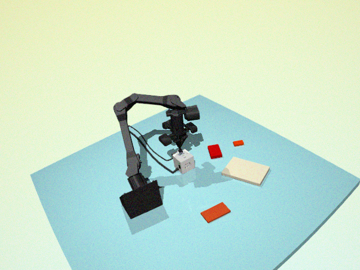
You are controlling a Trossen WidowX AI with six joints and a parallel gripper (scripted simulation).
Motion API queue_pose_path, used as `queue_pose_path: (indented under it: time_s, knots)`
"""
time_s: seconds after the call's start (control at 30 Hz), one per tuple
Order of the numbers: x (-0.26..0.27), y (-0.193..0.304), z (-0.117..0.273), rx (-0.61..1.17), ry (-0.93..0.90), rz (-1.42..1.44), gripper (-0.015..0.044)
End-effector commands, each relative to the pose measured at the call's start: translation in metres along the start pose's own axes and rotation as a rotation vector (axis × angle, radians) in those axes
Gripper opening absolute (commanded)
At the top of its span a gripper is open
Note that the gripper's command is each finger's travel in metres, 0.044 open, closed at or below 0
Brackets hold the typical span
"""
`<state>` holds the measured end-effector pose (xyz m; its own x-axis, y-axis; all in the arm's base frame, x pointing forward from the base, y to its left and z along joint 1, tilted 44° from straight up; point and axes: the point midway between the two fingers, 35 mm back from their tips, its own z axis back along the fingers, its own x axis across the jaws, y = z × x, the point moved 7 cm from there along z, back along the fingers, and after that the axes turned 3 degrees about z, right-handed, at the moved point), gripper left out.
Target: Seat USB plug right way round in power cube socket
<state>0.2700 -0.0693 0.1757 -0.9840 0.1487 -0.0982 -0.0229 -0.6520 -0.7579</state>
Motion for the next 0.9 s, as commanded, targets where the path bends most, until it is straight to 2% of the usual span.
queue_pose_path:
  time_s: [0.0,0.87]
  knots:
    - [0.0,-0.0002,-0.0008,-0.004,0.002,-0.003,0.0]
    - [0.0,0.0001,-0.0039,-0.004,0.002,-0.003,0.0]
